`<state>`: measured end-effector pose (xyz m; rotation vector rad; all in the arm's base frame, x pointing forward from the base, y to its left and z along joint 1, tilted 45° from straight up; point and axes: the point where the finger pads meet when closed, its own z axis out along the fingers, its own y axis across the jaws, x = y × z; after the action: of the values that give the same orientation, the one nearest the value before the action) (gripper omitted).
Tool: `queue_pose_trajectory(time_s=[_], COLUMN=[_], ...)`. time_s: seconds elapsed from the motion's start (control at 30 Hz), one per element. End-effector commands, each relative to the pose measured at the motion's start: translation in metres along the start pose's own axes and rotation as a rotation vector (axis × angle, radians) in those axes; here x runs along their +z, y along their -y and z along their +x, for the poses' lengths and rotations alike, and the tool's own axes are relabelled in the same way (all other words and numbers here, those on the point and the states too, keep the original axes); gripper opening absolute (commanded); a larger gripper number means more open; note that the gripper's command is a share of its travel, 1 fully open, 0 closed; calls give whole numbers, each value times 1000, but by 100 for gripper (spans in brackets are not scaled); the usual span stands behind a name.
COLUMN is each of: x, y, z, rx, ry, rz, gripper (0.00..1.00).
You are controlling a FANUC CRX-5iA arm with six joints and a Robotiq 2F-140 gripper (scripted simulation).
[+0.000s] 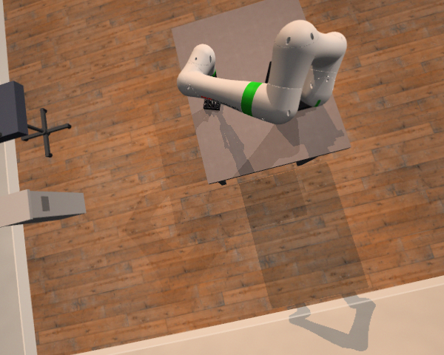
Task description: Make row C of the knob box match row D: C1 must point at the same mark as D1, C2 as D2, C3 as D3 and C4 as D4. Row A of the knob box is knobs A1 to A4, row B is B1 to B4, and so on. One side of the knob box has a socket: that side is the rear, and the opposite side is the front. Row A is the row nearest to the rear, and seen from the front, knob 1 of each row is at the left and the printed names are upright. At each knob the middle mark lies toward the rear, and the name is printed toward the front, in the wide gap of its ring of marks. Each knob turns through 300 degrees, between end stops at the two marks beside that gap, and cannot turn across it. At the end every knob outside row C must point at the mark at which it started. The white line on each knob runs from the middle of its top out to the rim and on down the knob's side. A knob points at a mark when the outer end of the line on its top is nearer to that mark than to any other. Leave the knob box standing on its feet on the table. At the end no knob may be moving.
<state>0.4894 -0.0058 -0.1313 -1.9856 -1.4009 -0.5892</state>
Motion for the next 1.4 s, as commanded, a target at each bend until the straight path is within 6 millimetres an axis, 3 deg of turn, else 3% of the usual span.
queue_pose_trajectory(time_s=[0.0,0.93,1.37], x=[0,0,0], y=[0,0,0], z=[0,0,0], rx=[1,175,430], ry=[0,0,0], rz=[0,0,0], gripper=[5,5,5])
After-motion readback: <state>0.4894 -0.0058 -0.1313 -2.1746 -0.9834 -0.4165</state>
